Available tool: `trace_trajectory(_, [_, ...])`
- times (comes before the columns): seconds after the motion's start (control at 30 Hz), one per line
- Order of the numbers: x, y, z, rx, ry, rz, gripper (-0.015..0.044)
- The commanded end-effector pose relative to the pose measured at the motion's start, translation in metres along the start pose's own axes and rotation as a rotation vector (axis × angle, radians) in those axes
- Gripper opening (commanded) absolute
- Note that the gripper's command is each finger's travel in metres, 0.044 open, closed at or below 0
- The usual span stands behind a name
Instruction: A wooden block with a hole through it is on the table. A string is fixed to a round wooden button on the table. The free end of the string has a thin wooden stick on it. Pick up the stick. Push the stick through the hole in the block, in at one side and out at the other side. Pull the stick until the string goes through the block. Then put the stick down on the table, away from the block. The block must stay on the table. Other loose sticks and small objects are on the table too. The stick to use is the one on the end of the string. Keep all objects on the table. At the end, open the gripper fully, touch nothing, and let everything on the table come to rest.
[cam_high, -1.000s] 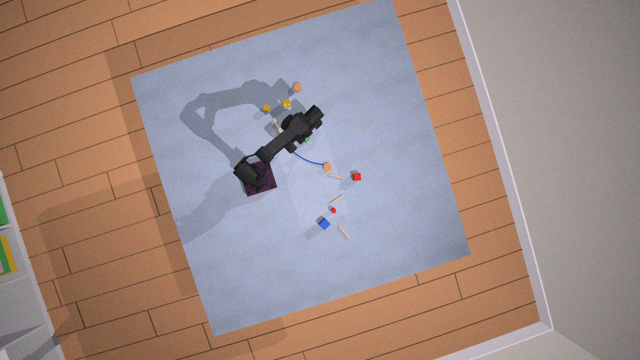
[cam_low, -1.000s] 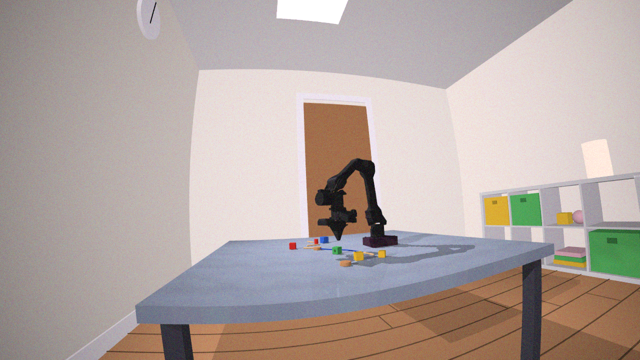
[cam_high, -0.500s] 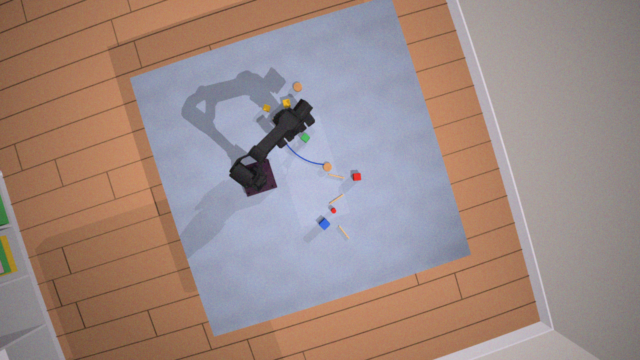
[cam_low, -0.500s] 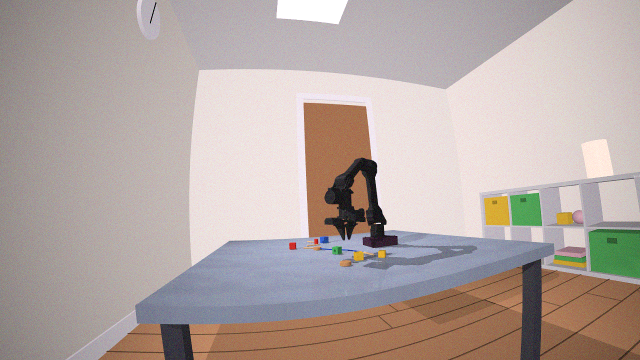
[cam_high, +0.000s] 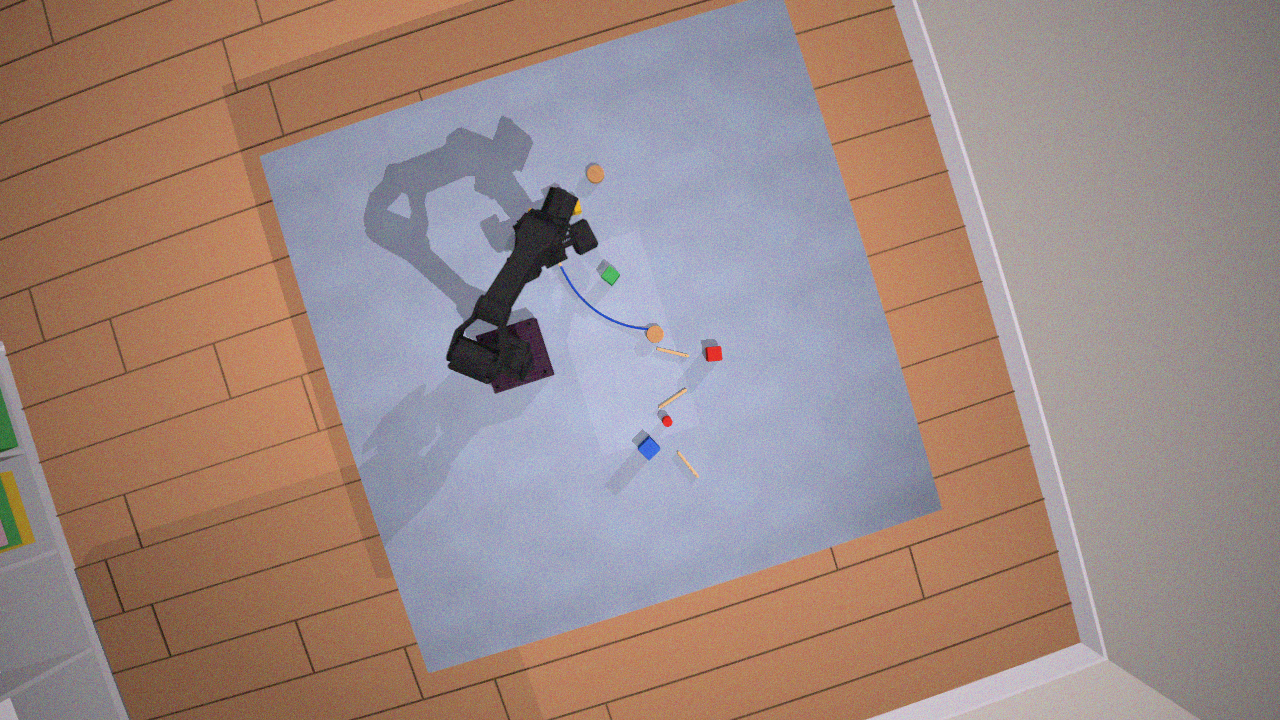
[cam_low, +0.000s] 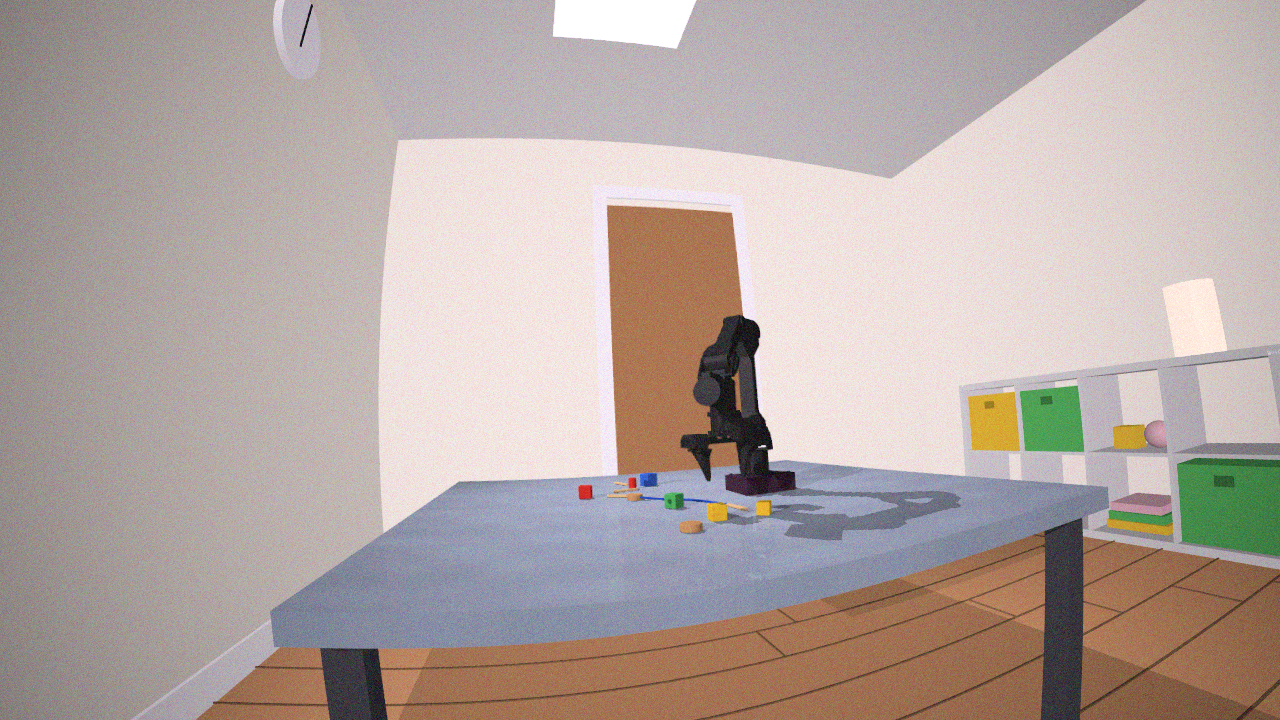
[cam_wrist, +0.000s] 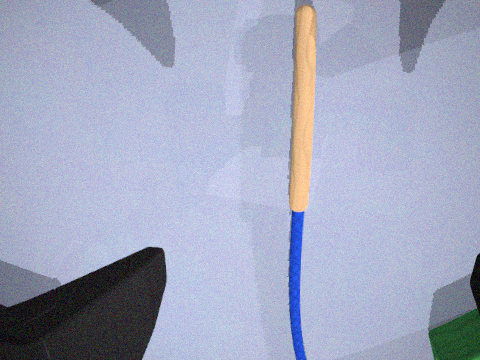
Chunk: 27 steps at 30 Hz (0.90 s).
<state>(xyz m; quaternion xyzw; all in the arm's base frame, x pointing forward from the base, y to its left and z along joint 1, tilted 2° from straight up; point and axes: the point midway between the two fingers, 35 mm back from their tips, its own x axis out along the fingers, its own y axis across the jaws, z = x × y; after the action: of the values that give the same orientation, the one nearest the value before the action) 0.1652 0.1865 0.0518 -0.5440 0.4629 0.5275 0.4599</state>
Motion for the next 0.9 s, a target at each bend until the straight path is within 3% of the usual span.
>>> trace_trajectory(0.0, [0.001, 0.0044, 0.0015, 0.01, -0.002, 0.006, 0.0387])
trace_trajectory(0.33, [0.001, 0.0044, 0.0015, 0.01, -0.002, 0.006, 0.0125])
trace_trajectory(0.87, [0.0037, 0.0041, 0.0017, 0.01, -0.002, 0.006, 0.0123])
